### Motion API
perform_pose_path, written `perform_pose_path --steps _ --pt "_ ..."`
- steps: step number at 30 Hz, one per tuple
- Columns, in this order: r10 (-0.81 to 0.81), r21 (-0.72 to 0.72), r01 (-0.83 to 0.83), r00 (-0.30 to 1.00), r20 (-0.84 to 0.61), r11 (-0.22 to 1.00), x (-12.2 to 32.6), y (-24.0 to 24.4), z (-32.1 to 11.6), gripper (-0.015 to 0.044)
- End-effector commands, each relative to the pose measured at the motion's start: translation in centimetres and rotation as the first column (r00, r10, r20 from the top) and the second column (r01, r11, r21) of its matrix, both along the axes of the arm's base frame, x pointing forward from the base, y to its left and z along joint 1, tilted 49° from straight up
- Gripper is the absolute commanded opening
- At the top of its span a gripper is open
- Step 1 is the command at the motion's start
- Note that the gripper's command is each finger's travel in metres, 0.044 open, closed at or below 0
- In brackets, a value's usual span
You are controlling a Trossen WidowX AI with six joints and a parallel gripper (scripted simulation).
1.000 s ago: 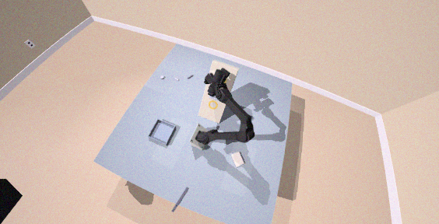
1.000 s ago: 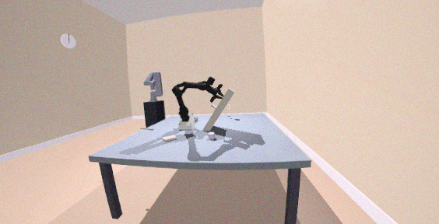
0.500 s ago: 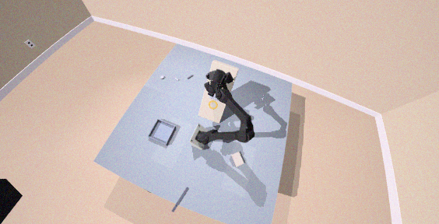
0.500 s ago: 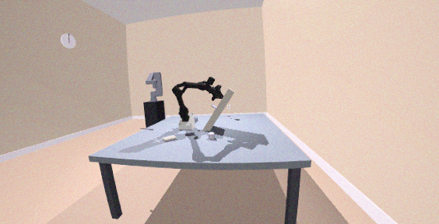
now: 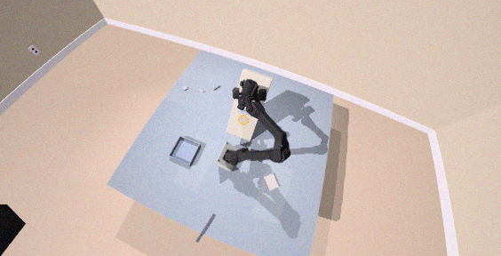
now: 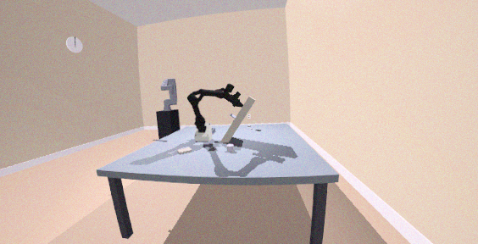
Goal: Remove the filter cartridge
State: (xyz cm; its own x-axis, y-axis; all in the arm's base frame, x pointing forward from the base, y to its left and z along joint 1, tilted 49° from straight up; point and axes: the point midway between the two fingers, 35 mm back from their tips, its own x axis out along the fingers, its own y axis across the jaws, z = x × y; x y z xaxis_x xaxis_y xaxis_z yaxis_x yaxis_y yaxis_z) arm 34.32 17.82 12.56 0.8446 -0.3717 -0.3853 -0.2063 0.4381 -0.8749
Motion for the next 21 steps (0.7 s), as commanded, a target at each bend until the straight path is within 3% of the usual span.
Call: perform_pose_path --steps 1,21 --pt "-0.02 0.045 0.019 1.0 0.01 0.999 0.4 -0.2 -0.2 0.0" --pt "0.014 -0.028 -0.015 1.0 -0.026 0.999 -6.1 2.6 2.7 0.0"
